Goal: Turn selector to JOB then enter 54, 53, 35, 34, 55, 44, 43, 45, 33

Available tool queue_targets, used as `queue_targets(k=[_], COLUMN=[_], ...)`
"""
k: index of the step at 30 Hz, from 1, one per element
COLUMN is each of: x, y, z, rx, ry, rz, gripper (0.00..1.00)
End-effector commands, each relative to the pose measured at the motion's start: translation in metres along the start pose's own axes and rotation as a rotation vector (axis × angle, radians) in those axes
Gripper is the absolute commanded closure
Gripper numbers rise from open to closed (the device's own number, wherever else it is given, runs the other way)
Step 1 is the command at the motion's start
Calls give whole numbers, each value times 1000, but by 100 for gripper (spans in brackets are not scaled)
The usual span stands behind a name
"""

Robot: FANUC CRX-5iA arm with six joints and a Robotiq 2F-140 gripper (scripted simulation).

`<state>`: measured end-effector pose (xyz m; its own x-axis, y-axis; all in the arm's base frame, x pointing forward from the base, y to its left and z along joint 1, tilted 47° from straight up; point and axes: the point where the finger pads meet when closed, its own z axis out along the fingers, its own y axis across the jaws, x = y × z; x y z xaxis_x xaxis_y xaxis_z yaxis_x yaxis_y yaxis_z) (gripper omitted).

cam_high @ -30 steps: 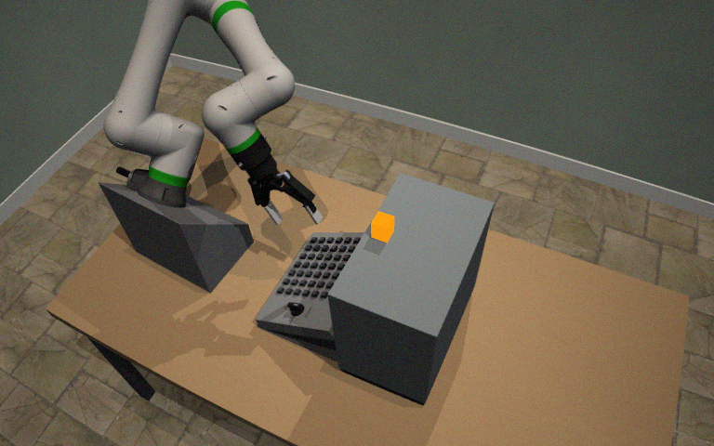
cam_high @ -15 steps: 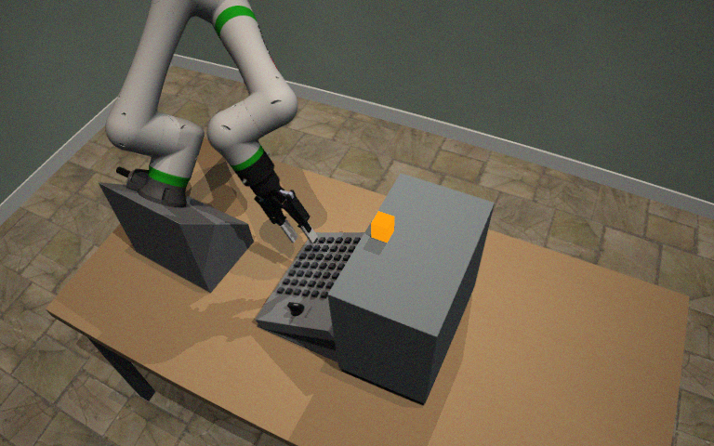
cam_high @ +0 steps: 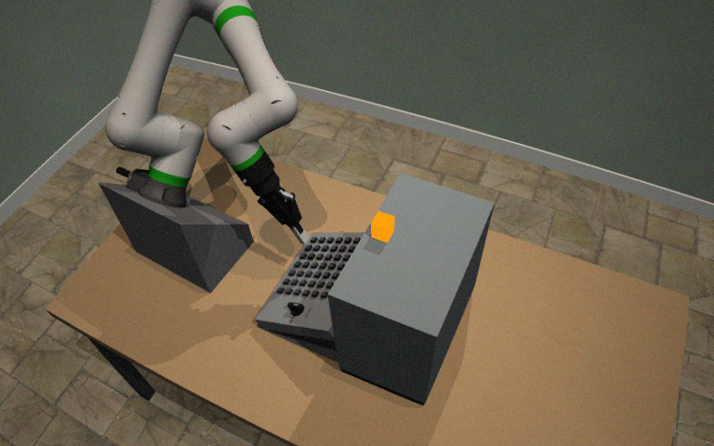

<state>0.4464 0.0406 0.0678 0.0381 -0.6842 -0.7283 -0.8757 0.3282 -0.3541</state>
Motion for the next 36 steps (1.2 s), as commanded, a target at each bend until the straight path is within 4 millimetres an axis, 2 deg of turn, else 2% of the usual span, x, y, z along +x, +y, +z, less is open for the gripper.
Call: queue_targets(k=[1,9,13,15,20,23,36], x=[0,0,0,0,0,0,0], y=[0,0,0,0,0,0,0], z=[0,0,14,14,55,69,76], rx=[0,0,0,0,0,0,0], ry=[0,0,0,0,0,0,0], rz=[0,0,0,0,0,0,0], gripper=[100,100,100,100,100,100,100])
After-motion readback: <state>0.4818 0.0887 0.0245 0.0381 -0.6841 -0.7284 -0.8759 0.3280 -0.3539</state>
